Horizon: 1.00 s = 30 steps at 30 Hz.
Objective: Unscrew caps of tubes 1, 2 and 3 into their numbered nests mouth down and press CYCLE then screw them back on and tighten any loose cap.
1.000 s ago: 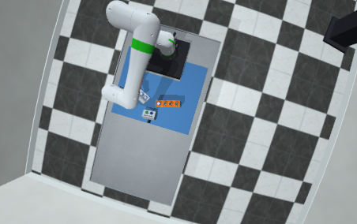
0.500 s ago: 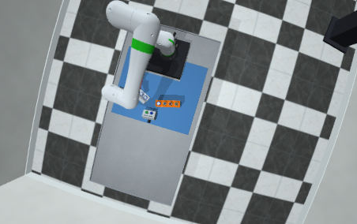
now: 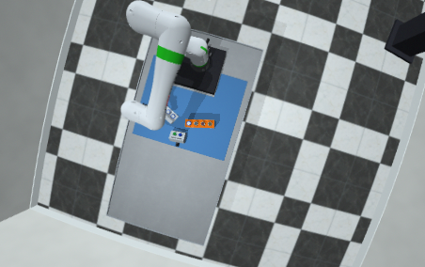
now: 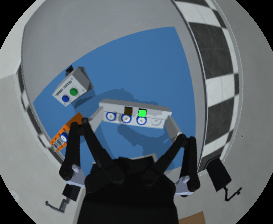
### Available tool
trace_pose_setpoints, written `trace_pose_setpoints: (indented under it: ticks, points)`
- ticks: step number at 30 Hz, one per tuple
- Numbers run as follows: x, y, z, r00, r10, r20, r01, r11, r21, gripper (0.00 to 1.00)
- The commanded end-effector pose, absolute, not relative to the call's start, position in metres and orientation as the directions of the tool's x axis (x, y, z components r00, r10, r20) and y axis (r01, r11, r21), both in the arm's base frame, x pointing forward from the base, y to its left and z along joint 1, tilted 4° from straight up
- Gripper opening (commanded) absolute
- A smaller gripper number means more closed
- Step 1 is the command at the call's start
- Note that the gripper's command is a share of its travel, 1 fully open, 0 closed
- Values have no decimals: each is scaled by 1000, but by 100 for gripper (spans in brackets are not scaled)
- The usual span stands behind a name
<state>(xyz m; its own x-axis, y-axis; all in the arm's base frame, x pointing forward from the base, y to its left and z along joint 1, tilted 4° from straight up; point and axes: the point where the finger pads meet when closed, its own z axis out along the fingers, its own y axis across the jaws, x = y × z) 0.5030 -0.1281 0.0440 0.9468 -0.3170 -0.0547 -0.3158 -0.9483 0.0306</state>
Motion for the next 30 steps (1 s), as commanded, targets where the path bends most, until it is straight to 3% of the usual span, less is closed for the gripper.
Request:
trace_pose_setpoints:
  ticks: [1,21,22,30]
  points:
    - [503,-128,44,947,-317,-54,-316,-948,31,100]
    - [503,-128,44,947,-317,-54,-316,-948,31,100]
    - [501,-121,49,947,-317,-54,-316,-948,31,29]
    - [485,-67,83,947,-317,-54,-316,-948,31,29]
